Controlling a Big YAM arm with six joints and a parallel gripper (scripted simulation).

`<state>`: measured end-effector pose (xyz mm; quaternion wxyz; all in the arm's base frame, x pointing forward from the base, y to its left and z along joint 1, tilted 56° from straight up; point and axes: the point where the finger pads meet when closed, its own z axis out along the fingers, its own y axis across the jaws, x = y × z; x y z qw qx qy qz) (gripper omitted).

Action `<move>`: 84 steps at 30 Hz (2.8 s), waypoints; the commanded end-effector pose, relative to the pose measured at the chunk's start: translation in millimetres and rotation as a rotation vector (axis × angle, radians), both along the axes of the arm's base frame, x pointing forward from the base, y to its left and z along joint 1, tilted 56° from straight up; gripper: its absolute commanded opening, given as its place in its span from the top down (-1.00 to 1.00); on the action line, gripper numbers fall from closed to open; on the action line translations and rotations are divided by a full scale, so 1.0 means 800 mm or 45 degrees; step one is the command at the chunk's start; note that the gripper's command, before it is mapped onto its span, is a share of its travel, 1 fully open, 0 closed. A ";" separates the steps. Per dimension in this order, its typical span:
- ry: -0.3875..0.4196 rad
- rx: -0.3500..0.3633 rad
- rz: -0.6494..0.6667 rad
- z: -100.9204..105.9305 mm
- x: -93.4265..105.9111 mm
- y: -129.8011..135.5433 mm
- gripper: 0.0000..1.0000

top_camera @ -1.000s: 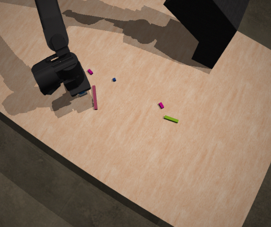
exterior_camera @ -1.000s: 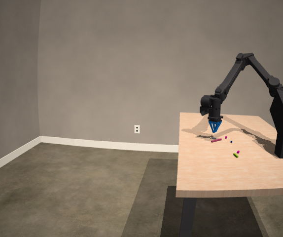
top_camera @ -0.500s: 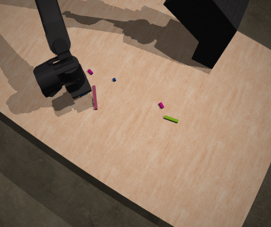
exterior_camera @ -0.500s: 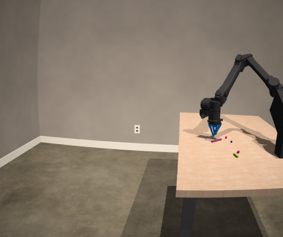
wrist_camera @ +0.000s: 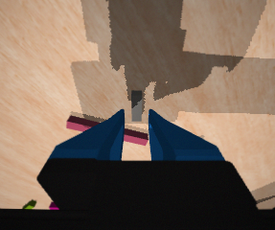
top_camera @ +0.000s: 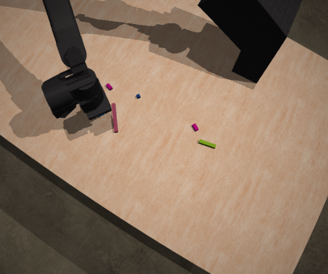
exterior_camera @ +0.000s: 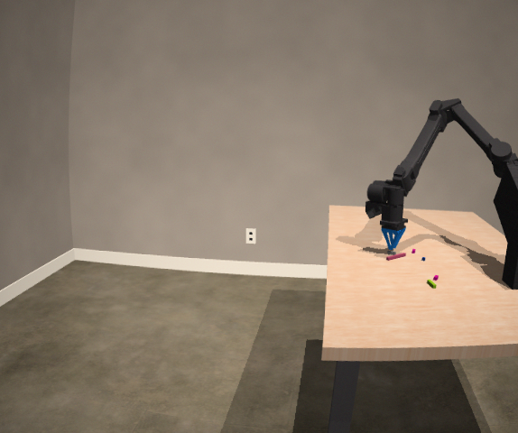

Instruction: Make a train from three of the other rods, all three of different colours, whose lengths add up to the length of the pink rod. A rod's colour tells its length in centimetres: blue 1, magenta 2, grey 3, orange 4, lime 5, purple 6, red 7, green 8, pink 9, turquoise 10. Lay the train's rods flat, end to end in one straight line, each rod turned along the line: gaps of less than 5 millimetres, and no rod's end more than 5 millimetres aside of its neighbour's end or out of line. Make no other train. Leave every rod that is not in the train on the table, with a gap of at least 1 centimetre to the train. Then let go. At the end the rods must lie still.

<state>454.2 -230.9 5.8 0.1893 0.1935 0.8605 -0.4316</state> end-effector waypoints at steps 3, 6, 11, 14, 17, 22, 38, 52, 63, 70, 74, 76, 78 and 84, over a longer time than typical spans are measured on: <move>-0.011 -0.003 0.002 0.004 0.006 -0.003 0.53; -0.011 -0.003 0.002 0.004 0.006 -0.003 0.53; -0.011 -0.003 0.002 0.004 0.006 -0.003 0.53; -0.011 -0.003 0.002 0.004 0.006 -0.003 0.53; -0.011 -0.003 0.002 0.004 0.006 -0.003 0.53; -0.011 -0.003 0.002 0.004 0.006 -0.003 0.53; -0.013 -0.004 0.002 0.003 0.004 -0.003 0.53; -0.015 -0.004 0.000 0.004 0.000 -0.003 0.53; -0.015 -0.004 0.000 0.004 0.000 -0.003 0.53; -0.015 -0.004 0.000 0.004 0.000 -0.003 0.53; -0.015 -0.004 0.000 0.004 0.000 -0.003 0.53; -0.015 -0.004 0.000 0.004 0.000 -0.003 0.53; -0.015 -0.004 0.000 0.004 0.000 -0.003 0.53; -0.015 -0.004 0.000 0.004 0.000 -0.003 0.53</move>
